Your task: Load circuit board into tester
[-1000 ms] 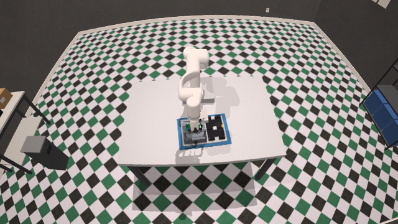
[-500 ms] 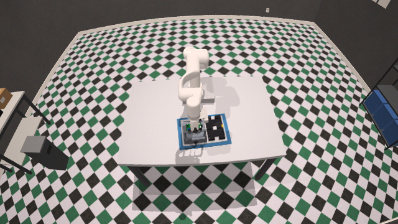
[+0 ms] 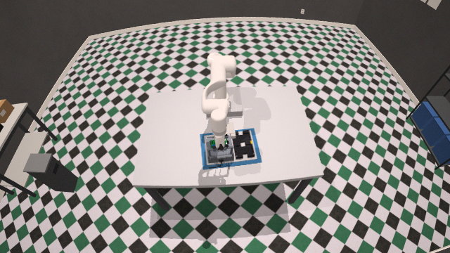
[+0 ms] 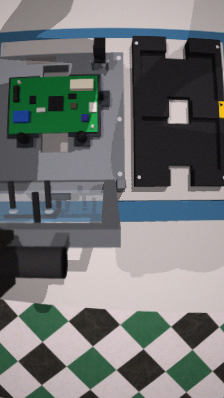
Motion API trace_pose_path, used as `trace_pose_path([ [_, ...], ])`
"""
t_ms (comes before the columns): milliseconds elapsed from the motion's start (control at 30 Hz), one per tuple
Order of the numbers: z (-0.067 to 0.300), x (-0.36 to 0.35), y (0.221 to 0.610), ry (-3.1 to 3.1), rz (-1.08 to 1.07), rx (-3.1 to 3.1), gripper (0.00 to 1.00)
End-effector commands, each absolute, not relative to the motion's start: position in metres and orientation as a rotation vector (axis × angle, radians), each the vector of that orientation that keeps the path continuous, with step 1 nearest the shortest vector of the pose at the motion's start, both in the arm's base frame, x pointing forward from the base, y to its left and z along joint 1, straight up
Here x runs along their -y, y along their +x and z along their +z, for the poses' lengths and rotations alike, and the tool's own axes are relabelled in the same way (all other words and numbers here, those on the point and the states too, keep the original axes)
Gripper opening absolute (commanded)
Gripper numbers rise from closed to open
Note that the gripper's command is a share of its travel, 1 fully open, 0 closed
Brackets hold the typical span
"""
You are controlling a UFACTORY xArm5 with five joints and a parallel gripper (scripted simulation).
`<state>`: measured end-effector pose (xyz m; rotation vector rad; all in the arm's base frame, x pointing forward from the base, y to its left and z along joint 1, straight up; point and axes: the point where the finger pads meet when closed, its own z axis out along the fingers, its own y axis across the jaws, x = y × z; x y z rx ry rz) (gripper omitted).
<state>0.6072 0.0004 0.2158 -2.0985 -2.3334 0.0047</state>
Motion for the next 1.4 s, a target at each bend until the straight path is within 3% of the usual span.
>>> trace_pose_path([
  [0,0.2181,-0.0004,0.6077,-2.101,0.000,2.336,0.00],
  [1367,0.2204,0.0006,0.5980,-2.101,0.000,2.336,0.00],
])
